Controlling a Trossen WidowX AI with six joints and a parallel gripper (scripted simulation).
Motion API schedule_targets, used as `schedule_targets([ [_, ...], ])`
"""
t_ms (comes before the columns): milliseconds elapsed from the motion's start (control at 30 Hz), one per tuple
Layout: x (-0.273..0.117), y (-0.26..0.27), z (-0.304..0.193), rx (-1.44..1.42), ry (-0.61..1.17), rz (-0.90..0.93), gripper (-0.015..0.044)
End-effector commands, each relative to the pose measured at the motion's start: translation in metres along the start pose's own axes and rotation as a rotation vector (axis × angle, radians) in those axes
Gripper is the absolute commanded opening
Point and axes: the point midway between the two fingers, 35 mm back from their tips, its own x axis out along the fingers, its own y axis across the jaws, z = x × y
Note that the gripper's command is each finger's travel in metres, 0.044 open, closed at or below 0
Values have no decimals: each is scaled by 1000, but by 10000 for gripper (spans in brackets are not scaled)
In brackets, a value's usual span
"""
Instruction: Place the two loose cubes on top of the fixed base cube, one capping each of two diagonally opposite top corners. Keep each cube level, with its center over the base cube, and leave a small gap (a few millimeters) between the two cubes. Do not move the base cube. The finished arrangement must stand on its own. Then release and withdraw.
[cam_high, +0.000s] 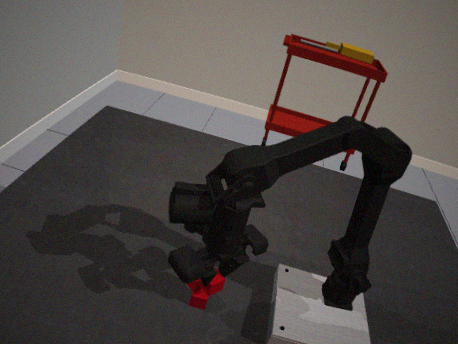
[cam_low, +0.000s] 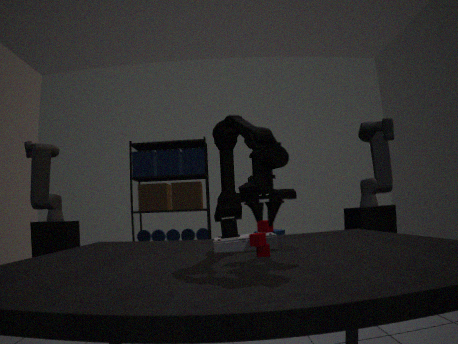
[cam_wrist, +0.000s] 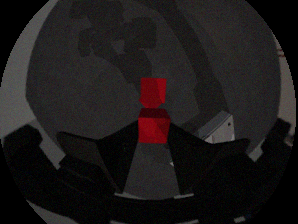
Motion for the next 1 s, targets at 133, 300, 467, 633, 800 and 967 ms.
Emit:
schedule_targets([
  [133,2,0,0,7,2,3,105],
  [300,10,1,0,5,2,3,105],
  [467,21,2,0,3,1,3,105],
  [633,31,2,1,0,1,3,105],
  [800,31,2,1,0,1,3,105],
  [967,32,2,1,0,1,3,105],
])
